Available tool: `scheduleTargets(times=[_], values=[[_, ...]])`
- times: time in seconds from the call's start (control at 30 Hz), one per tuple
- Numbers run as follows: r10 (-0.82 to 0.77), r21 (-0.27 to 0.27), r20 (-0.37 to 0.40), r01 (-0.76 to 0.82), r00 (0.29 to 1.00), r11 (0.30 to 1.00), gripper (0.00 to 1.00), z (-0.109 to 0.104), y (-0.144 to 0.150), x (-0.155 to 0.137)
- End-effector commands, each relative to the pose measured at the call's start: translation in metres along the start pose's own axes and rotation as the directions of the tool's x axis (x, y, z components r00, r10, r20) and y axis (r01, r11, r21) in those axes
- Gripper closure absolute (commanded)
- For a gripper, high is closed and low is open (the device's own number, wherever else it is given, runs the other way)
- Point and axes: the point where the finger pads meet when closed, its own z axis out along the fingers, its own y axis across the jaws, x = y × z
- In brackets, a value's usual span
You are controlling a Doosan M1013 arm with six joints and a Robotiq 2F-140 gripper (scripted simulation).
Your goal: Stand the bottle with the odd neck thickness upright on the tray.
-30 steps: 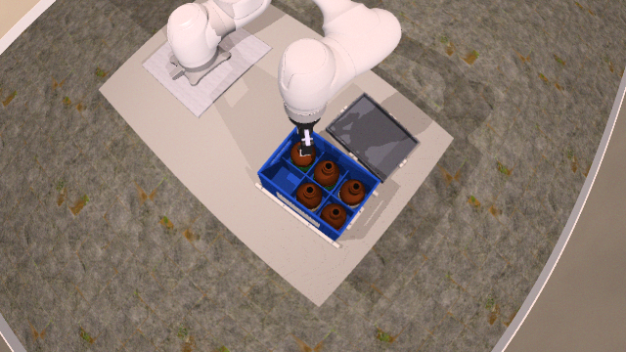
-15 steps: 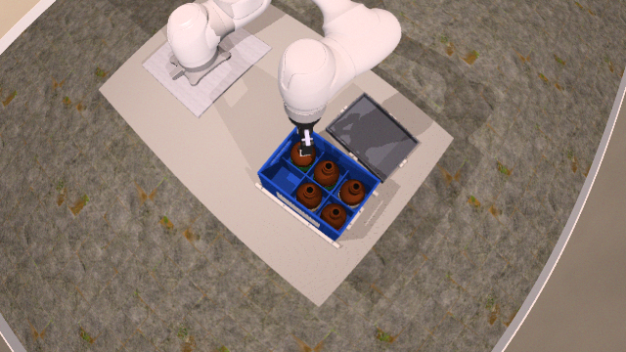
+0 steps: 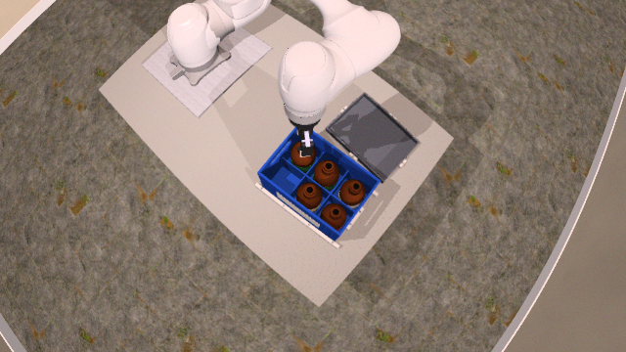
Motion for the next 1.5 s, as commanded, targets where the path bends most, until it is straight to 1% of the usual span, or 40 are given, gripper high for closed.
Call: scheduleTargets(times=[0.0,0.4,0.83,1.47], values=[[0.000,0.000,0.000,0.000,1.000,1.000,0.62,0.002,0.000,0.000],[0.000,0.000,0.000,0.000,1.000,1.000,0.62,0.017,0.000,0.000],[0.000,0.000,0.000,0.000,1.000,1.000,0.62,0.029,0.000,0.000],[0.000,0.000,0.000,0.000,1.000,1.000,0.62,0.033,0.000,0.000]])
